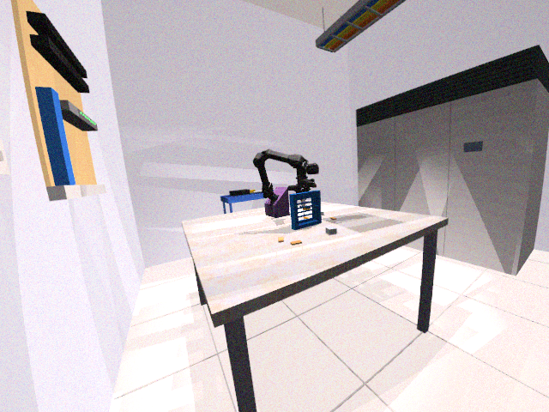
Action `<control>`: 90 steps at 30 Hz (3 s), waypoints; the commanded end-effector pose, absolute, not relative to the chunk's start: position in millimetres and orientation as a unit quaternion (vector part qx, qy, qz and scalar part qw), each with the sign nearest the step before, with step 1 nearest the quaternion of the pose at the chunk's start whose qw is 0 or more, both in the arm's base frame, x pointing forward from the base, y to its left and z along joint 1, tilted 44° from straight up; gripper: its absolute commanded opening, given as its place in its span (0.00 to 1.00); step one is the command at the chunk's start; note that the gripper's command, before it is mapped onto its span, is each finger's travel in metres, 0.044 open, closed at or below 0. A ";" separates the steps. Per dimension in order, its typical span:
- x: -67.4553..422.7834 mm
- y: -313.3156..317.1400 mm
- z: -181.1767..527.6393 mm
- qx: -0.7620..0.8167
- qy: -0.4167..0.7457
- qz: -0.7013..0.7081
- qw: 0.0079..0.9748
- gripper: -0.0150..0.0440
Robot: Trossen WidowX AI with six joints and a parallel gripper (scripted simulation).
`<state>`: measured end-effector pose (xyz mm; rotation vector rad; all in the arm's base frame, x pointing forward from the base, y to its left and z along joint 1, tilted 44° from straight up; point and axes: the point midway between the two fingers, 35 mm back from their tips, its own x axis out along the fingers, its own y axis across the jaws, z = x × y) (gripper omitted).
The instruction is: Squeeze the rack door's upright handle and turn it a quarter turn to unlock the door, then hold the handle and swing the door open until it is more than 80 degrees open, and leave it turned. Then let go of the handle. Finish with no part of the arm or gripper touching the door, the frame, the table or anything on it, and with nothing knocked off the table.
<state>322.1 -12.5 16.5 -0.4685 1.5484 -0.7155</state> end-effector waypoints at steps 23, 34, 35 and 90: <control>320.8 -13.5 15.4 -0.334 0.729 -0.164 0.575 0.28; 320.8 -13.5 15.4 -0.475 0.746 0.037 0.465 0.28; 320.8 -13.5 15.4 -0.487 0.745 0.056 0.453 0.28; 320.8 -13.5 15.4 -0.547 0.729 0.164 0.377 0.74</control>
